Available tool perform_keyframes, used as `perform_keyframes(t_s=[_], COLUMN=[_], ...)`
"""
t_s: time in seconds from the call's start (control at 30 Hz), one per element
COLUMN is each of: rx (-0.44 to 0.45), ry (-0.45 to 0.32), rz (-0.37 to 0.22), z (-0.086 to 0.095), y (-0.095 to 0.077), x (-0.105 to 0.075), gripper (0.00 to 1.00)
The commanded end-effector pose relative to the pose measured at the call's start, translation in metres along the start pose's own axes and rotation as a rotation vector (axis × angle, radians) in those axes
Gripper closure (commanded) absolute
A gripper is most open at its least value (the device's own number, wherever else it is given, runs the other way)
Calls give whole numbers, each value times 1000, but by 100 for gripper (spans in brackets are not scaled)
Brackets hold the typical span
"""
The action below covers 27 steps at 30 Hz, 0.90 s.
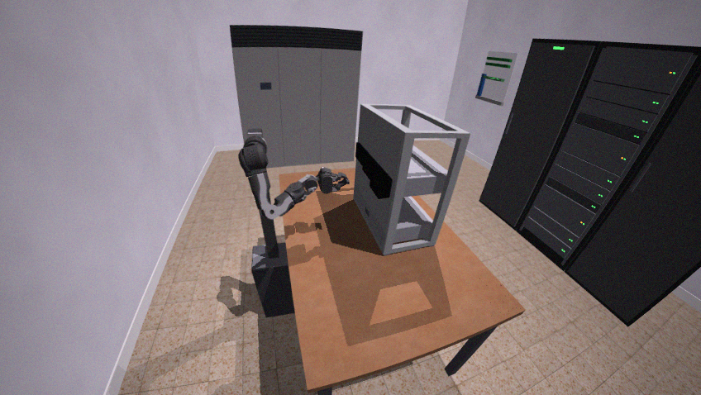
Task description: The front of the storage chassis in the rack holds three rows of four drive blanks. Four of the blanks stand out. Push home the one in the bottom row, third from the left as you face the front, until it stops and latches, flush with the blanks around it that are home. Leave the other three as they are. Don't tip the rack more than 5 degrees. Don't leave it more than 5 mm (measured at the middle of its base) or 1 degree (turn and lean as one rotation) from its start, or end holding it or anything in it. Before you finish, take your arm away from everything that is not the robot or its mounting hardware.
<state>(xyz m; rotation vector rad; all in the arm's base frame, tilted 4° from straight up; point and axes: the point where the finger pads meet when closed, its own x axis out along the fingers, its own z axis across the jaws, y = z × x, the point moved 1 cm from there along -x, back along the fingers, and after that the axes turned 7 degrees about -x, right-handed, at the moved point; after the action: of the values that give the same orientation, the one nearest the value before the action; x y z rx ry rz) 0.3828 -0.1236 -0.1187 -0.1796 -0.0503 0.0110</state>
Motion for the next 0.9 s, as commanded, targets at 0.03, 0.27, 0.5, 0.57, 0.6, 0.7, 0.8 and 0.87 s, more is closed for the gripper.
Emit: perform_keyframes(t_s=[0.03,0.27,0.5,0.57,0.6,0.7,0.8,0.87], rx=[2,2,2,3,3,3,3,3], ry=[-5,-4,-4,-4,-4,-3,-3,-3], rz=[-10,-10,-9,-9,-9,-9,-10,-10], z=[2,1,-1,-2,-2,-2,-3,-4], y=[-3,-4,-5,-6,-6,-6,-7,-8], x=[-3,-25,-58,-69,-69,-78,-92,-101], gripper=[100,100,100,100,100,100,100,100])
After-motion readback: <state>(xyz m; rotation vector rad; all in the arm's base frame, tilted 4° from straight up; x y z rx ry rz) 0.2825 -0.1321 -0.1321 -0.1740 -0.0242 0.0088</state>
